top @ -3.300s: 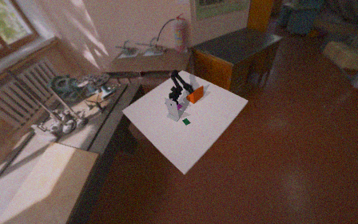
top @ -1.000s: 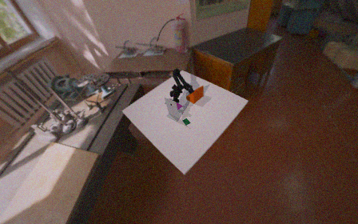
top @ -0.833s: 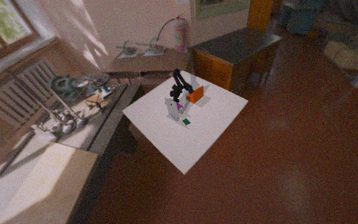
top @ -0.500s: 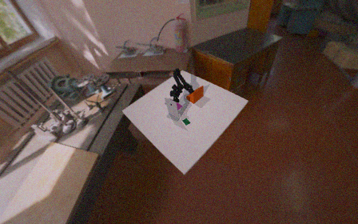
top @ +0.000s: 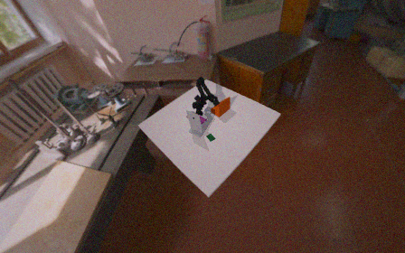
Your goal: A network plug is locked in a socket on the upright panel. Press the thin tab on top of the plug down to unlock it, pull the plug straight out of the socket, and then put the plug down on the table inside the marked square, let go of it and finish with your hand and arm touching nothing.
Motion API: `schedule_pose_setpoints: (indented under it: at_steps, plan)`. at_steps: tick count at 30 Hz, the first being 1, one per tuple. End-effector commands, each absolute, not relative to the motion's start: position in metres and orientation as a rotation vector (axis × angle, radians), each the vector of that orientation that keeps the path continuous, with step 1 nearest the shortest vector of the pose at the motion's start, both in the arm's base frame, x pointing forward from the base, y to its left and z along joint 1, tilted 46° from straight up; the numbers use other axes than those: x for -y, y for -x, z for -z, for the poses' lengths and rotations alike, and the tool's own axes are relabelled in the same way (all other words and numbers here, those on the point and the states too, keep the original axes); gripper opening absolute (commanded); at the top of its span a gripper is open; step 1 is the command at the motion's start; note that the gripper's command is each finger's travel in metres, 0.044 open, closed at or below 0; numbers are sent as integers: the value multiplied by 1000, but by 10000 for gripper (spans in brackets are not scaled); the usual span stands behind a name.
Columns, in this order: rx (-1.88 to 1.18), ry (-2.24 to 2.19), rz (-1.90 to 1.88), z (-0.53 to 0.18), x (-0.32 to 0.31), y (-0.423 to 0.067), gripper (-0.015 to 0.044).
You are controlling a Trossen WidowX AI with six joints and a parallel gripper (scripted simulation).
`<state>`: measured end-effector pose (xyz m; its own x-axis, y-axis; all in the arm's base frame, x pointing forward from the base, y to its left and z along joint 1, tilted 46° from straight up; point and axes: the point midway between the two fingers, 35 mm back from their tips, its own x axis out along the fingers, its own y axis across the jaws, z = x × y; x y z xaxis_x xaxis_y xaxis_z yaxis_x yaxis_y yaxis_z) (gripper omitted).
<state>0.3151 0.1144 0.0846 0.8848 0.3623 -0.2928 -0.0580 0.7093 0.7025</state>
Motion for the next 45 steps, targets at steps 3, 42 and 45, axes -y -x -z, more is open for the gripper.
schedule_pose_setpoints:
  at_steps: [3, 42, 45]
  plan:
    - [-444, -747, -243, -83, -113, -311, 0]
    - [-445, -746, -243, -88, -108, -301, 0]
    - [-445, -746, -243, -88, -107, -301, 0]
